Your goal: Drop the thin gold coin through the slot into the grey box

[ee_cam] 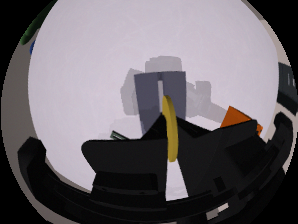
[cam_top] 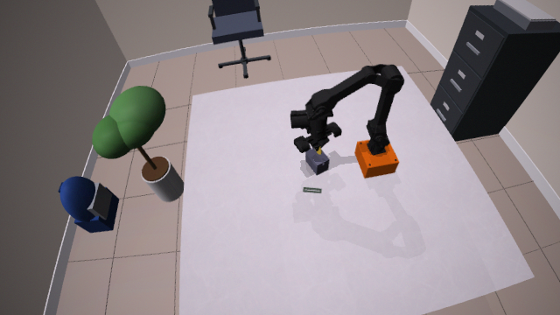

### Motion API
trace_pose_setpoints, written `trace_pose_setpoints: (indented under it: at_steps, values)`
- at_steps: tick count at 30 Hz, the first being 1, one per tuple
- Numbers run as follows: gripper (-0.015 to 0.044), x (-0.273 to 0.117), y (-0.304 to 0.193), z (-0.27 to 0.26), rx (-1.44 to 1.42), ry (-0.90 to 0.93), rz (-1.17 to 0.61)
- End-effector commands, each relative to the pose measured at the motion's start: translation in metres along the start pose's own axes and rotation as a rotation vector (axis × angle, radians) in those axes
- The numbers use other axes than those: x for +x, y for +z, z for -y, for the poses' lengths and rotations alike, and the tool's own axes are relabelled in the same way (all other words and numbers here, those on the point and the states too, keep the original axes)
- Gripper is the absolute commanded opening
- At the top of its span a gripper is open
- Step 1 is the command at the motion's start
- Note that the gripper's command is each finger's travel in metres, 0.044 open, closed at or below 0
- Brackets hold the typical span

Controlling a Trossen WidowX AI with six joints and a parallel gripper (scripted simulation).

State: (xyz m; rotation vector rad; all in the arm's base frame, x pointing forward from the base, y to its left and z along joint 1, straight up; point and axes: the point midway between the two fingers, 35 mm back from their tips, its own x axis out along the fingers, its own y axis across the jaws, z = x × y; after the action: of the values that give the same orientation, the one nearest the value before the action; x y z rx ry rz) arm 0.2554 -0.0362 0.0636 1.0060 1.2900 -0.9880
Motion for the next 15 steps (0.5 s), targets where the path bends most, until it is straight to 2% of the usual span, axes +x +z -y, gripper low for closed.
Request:
trace_pose_setpoints:
  at_steps: [1,15]
  values:
    - [0.0,0.0031,-0.001,0.0028,0.007,-0.006,-0.002]
    - [0.0,0.0077,-0.0007,0.0017,0.0,-0.006,-0.002]
